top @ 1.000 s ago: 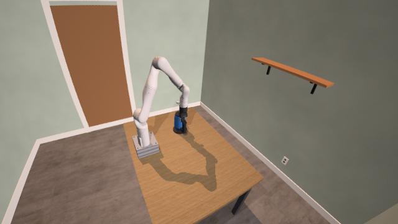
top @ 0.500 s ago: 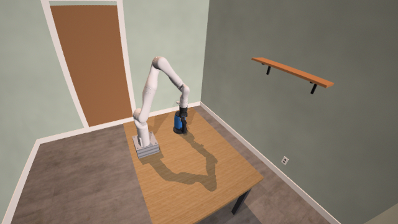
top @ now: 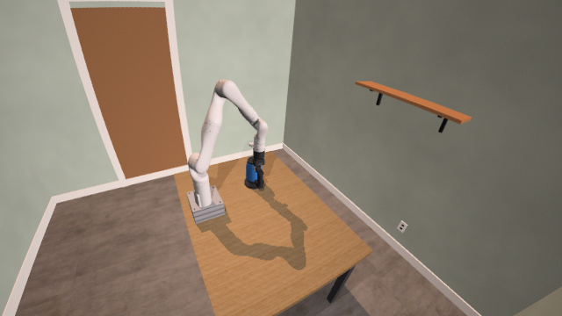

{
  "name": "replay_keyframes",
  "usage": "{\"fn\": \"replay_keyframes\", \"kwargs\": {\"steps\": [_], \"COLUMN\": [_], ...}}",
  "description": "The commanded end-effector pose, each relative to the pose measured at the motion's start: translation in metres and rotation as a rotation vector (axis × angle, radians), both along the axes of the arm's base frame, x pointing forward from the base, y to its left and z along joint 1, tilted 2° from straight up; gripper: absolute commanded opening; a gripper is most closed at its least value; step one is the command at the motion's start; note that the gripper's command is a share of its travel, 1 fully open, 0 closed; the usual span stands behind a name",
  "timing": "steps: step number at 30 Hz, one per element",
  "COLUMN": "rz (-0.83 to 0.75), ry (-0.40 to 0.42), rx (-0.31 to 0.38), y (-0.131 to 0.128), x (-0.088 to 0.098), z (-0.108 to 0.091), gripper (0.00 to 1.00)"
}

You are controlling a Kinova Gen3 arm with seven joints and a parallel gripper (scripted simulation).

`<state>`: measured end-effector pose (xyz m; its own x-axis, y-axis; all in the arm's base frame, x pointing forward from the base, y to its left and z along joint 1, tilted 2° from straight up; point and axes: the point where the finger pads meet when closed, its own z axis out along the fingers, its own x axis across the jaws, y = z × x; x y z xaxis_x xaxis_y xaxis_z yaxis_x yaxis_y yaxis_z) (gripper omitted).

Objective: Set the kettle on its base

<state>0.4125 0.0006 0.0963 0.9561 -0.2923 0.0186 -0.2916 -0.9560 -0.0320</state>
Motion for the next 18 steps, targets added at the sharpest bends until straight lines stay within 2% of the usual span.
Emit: {"fn": "replay_keyframes", "kwargs": {"steps": [1, 18], "rz": [-0.007, -0.007], "ry": [0.004, 0.001], "rx": [-0.002, -0.003], "y": [-0.0008, 0.0009], "x": [0.0000, 0.0023], "z": [-0.0002, -0.0026], "gripper": [0.00, 0.00]}}
